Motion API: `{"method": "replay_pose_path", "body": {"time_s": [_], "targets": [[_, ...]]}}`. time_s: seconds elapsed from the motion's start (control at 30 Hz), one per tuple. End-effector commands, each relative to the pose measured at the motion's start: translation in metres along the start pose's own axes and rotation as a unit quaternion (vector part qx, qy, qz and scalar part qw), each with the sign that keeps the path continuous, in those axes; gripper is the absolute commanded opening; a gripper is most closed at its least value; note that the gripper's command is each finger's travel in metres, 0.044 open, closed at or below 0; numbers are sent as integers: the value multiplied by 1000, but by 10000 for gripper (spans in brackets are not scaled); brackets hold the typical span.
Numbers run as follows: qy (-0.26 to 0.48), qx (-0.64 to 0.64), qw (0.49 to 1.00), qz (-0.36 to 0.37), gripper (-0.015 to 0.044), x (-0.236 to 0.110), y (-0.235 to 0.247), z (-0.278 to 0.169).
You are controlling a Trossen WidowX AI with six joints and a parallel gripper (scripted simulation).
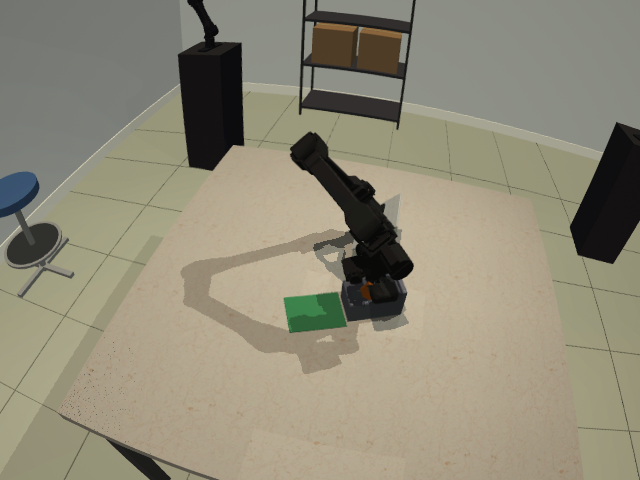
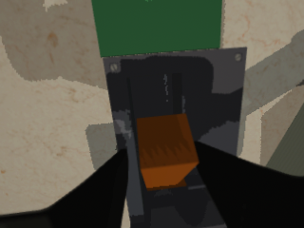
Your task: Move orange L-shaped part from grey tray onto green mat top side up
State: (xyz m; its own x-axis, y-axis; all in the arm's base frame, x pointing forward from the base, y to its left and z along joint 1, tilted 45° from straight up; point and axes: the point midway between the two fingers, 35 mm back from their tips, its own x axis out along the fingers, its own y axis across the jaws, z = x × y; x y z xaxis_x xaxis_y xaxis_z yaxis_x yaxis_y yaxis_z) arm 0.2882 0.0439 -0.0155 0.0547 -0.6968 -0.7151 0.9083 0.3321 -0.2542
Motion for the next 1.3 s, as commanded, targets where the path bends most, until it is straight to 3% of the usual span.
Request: {"method": "replay_pose_path", "body": {"time_s": [0.0,0.3,0.4,1.27], "targets": [[0,1,1000,0,142,-1,0,0],[0,1,1000,0,82,-1,0,0],[0,1,1000,0,3,-1,0,0],[-2,-3,1000,0,0,-30,0,0]]}}
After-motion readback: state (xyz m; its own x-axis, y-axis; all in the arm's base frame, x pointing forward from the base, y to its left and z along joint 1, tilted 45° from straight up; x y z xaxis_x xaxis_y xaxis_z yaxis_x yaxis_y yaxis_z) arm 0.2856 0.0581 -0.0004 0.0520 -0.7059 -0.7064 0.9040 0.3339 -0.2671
